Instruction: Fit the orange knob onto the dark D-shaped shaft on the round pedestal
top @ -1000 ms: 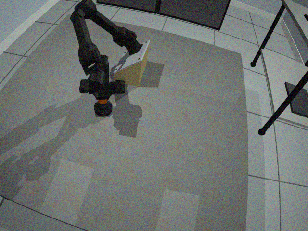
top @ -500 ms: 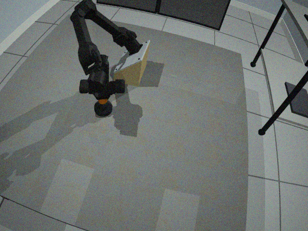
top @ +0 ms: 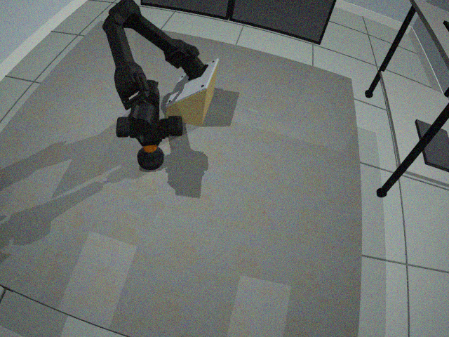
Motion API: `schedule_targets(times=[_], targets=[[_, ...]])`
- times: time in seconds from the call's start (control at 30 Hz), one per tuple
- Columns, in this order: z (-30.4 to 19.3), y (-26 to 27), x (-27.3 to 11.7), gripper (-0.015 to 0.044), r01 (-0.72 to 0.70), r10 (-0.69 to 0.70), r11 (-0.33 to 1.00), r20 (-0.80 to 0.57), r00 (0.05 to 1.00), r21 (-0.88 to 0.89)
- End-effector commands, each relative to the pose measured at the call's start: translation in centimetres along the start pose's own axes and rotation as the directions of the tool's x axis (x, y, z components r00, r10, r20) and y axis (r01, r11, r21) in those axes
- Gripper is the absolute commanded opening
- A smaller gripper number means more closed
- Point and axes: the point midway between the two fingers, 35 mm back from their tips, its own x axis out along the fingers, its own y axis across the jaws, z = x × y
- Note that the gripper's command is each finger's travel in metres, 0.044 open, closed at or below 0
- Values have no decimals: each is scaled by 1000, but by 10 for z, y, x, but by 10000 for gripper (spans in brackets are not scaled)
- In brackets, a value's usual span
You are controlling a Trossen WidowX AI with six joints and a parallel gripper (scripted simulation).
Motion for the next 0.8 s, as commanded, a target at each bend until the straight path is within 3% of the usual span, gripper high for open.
schedule_targets(times=[0.0,0.77], targets=[[-2,0,1,0,1,-1,1000,0,1000,-6],[-2,-1,3,0,1,-1,1000,0,1000,-6]])
